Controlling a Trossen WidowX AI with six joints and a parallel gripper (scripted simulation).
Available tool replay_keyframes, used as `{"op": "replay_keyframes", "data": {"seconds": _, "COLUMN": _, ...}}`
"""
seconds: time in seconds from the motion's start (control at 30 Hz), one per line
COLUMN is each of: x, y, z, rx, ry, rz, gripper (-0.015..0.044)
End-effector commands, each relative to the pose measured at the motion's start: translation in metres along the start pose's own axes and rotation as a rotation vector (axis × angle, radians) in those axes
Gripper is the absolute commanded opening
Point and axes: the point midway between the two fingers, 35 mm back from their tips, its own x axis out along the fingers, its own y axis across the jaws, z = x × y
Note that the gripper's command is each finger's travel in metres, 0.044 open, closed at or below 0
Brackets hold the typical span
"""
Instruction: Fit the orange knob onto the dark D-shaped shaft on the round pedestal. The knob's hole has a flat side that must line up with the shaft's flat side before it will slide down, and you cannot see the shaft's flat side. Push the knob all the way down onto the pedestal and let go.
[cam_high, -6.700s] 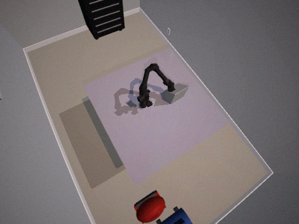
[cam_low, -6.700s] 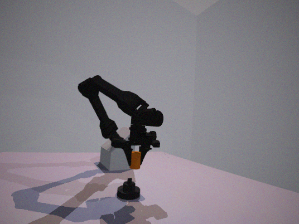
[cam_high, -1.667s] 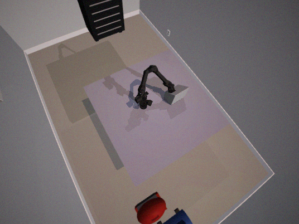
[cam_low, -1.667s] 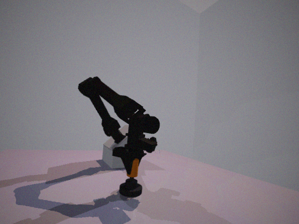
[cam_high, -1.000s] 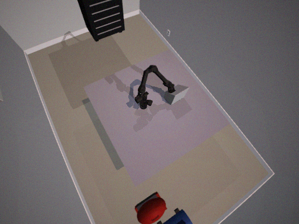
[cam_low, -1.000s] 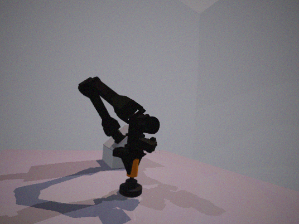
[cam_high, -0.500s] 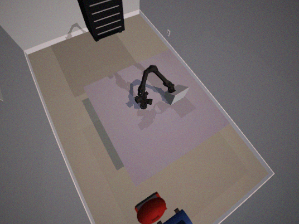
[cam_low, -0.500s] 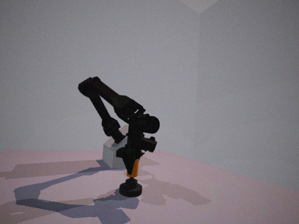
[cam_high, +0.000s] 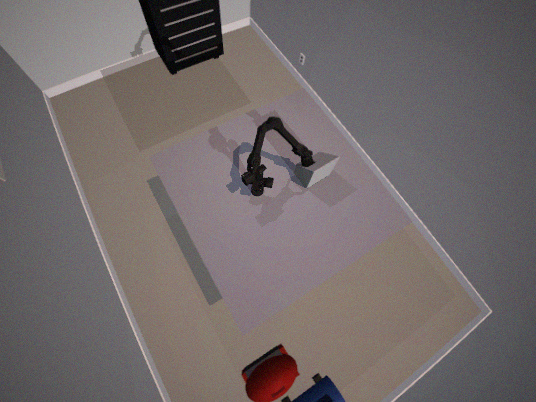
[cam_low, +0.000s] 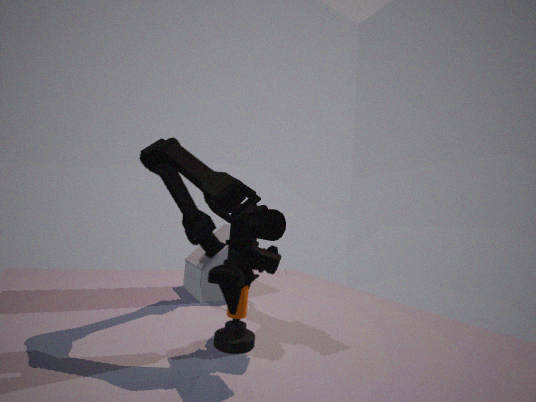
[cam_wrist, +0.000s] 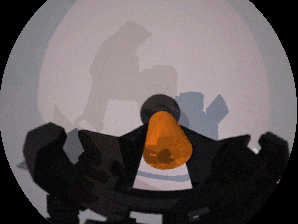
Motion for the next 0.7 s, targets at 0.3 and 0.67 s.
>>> {"op": "replay_keyframes", "data": {"seconds": 0.3, "x": -0.004, "y": -0.001, "z": 0.0007, "rx": -0.049, "ry": 0.0, "rz": -0.003, "gripper": 0.0}}
{"op": "replay_keyframes", "data": {"seconds": 0.67, "x": -0.0017, "y": -0.001, "z": 0.0004, "rx": -0.211, "ry": 0.001, "rz": -0.003, "gripper": 0.0}}
